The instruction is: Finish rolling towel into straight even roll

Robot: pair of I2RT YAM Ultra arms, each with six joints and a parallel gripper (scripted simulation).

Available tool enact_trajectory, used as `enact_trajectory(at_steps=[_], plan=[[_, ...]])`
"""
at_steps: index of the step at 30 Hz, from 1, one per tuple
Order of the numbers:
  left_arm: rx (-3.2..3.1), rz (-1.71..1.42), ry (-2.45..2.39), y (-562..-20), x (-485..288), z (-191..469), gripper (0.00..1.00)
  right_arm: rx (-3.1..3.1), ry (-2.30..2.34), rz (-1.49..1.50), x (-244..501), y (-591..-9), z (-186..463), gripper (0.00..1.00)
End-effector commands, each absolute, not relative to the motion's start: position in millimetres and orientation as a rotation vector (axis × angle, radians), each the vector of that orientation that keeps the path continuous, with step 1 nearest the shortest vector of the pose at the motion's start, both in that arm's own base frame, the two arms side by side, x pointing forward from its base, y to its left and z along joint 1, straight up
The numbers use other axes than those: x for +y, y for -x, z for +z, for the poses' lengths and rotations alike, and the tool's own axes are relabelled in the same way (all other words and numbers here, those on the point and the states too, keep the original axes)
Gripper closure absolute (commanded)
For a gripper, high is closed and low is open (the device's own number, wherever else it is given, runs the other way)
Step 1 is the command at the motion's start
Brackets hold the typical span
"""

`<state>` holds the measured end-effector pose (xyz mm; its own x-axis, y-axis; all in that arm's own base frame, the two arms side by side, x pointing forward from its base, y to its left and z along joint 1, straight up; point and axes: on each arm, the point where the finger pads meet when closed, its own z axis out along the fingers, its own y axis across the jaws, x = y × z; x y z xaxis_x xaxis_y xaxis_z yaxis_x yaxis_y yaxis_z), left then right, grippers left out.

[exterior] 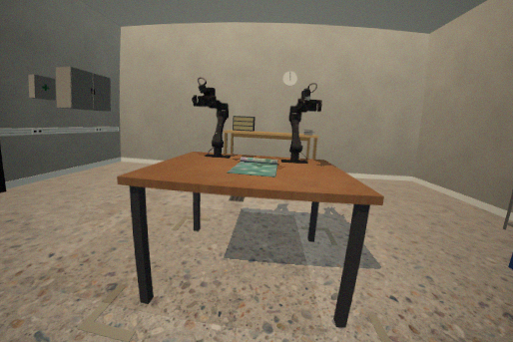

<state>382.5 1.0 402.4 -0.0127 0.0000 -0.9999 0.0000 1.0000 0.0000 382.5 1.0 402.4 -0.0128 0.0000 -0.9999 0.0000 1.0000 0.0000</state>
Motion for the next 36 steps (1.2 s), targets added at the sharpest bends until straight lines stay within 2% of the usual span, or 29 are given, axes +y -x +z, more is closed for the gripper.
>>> enact_trajectory(at_steps=[1, 19, 36], plan=[[1.571, 0.000, 0.000, -382, 1, 407, 0.00, 1.571, 0.000, 0.000, 1, -382, 407, 0.00], [1.628, -0.058, -0.292, -344, -28, 353, 0.01, 1.640, 0.267, 0.045, 41, -346, 353, 0.01], [1.649, -0.187, -0.946, -259, -93, 245, 0.01, 1.703, 0.868, 0.146, 129, -267, 245, 0.01]])
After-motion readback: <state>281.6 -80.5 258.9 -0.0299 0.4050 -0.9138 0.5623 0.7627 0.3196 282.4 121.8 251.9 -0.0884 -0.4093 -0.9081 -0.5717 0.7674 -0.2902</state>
